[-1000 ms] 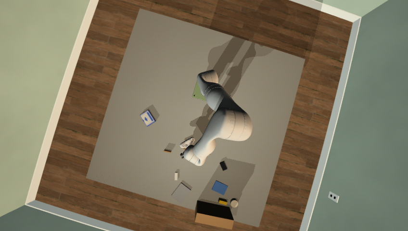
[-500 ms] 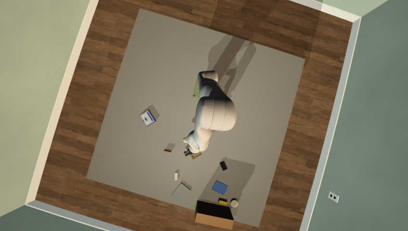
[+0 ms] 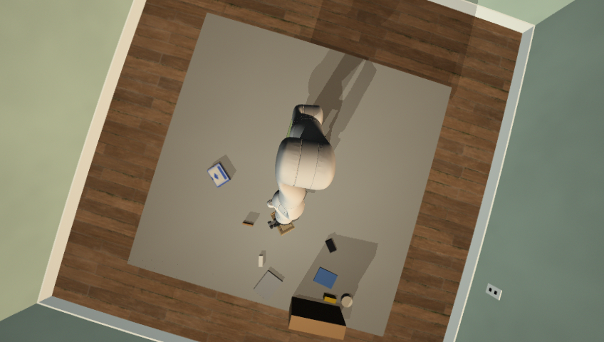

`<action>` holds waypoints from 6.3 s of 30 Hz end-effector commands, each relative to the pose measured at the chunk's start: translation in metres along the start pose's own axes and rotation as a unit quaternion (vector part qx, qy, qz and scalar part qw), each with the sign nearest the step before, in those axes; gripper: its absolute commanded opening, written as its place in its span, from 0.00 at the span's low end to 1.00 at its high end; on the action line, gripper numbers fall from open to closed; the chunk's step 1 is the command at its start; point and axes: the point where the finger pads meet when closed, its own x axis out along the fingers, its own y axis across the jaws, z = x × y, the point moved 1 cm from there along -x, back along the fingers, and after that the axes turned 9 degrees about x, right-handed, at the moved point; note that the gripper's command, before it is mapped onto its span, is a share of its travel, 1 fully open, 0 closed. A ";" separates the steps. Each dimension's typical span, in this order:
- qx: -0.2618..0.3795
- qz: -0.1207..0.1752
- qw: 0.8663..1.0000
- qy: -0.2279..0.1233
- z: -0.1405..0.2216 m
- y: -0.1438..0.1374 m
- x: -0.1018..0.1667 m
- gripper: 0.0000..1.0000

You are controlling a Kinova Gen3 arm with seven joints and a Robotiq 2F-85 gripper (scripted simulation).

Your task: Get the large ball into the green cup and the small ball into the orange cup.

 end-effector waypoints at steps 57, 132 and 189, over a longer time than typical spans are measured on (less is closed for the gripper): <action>0.002 0.112 0.982 0.150 0.008 -0.008 0.002 0.74; 0.002 0.107 0.983 0.148 0.008 -0.008 0.002 0.74; 0.002 0.110 0.982 0.151 0.008 -0.008 0.002 0.74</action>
